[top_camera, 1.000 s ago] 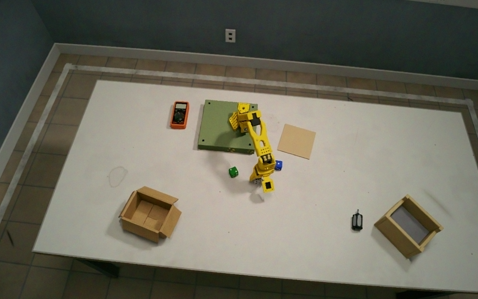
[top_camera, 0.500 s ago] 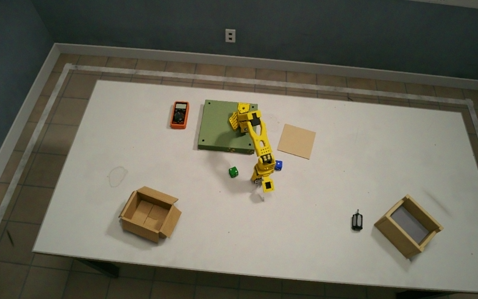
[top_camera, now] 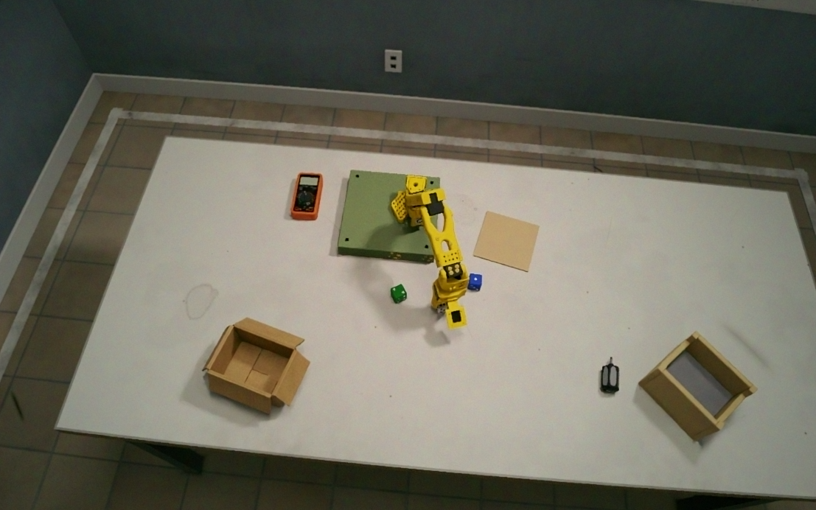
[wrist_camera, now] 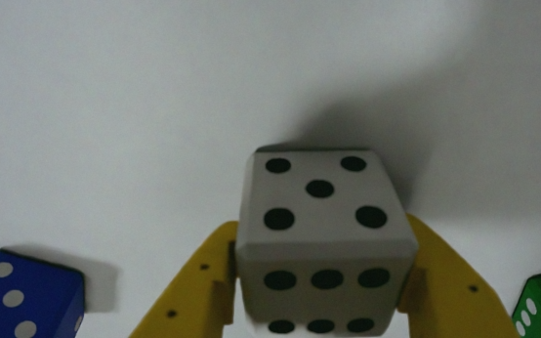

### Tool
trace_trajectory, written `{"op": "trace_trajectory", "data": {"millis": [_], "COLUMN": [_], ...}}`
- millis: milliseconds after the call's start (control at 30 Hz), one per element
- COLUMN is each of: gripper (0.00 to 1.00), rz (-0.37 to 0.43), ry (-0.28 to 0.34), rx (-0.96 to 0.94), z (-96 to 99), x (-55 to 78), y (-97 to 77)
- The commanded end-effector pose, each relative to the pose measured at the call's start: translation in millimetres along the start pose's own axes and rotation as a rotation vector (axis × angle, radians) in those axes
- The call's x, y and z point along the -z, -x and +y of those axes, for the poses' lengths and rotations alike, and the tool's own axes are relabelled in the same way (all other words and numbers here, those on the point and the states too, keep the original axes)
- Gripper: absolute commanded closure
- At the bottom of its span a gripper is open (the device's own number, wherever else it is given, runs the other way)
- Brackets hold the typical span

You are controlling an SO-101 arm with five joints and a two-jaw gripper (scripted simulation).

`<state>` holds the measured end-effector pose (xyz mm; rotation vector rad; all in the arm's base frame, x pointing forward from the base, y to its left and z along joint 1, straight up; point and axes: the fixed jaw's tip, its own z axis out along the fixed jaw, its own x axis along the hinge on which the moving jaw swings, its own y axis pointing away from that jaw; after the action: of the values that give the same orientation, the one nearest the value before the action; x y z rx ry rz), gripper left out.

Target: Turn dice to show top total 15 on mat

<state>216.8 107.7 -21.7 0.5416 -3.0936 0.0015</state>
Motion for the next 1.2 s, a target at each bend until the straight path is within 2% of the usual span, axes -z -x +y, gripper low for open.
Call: {"op": "trace_trajectory", "data": {"millis": [0,400,733,1000,1167], "gripper": [0.84,0.85,1.00,1.00,1.00], "rz": [0.024,0.024,0.024,0.024,0.024], "ry": [-0.001,-0.001,-0.001,-0.001,-0.001], "rx": [-0.004,-0.004,-0.004,-0.004,-0.004], "z": [-4.0,-4.3,-4.3,-4.1,-3.1], "x": [-5.4,-5.4,-5.4,-4.4,2.6], "y": [-4.4,-4.5,-4.5,-4.3,-3.4]}}
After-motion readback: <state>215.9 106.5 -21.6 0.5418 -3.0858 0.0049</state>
